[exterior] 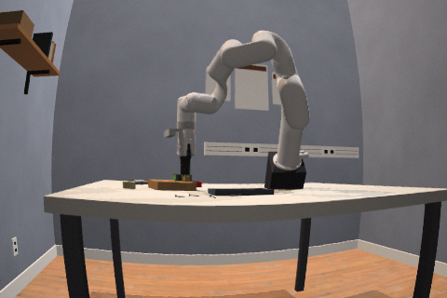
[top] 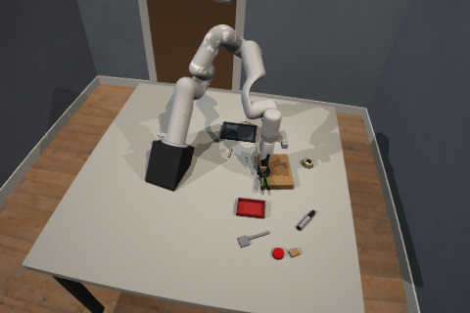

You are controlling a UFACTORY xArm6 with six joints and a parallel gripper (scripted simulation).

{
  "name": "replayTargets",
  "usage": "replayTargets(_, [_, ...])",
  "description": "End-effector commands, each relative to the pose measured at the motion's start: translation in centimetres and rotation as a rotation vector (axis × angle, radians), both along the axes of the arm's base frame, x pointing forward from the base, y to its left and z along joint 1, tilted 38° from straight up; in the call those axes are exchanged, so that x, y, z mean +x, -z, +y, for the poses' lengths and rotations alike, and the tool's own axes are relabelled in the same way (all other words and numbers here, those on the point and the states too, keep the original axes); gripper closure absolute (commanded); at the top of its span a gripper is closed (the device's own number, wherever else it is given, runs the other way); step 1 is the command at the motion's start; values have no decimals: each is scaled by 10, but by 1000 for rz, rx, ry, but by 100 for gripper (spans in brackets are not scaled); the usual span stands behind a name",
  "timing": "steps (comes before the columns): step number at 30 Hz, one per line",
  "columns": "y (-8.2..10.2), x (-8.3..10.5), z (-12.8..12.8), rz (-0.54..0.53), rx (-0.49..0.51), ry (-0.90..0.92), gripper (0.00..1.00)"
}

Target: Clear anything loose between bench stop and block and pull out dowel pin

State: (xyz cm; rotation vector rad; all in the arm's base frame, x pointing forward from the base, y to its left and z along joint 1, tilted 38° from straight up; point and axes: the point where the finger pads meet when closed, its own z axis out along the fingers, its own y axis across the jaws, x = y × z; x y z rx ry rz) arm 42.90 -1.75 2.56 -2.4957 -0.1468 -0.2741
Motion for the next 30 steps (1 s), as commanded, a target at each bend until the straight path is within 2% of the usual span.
replayTargets(1, [-1, 1, -1, -2, -1, 0, 100])
replayTargets(30, [-1, 1, -1, -12, -3, -13, 100])
